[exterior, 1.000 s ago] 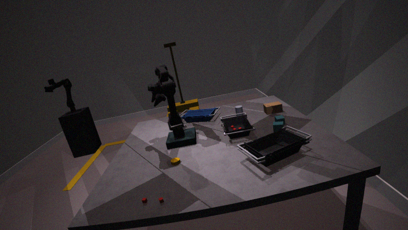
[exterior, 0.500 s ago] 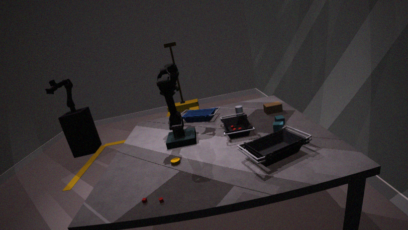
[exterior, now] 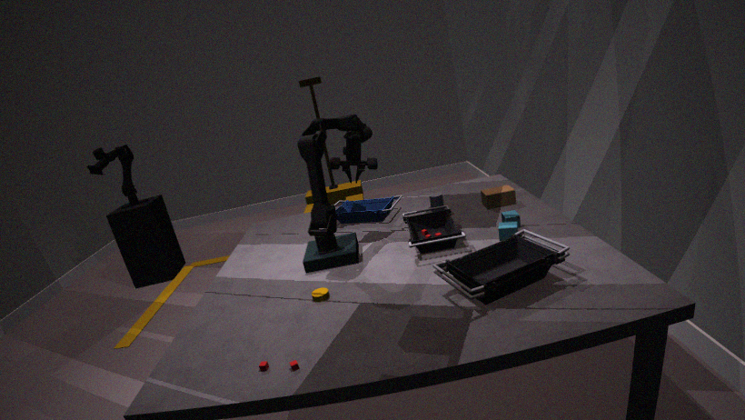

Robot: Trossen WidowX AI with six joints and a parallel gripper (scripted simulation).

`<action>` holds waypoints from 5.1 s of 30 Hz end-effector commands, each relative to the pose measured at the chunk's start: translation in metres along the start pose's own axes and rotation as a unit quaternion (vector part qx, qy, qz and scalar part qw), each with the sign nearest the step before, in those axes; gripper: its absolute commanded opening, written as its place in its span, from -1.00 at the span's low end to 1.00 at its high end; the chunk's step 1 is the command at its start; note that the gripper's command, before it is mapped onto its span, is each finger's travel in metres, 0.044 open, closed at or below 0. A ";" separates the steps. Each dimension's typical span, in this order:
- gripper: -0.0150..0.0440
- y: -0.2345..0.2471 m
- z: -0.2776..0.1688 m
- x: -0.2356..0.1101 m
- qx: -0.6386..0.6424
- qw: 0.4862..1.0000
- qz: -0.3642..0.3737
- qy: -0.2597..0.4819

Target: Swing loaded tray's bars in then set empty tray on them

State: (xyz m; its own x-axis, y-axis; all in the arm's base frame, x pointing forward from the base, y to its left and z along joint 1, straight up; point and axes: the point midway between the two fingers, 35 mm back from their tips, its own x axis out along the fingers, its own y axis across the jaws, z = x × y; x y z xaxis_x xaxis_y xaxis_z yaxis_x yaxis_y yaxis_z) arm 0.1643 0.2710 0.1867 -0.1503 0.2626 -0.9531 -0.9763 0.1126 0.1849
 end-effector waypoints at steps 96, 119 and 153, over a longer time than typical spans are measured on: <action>-0.21 -0.260 -0.210 -0.008 0.703 0.692 -0.165 -0.001; -0.21 -0.260 -0.210 -0.008 0.703 0.692 -0.165 -0.001; -0.21 -0.245 -0.440 -0.069 0.705 0.689 -0.171 0.009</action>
State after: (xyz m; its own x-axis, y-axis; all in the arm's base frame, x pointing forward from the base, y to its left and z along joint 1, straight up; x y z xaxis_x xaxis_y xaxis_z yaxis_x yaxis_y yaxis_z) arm 0.3499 -0.1873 0.1078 0.0417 -0.0233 -0.9989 0.1971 0.9803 -0.0146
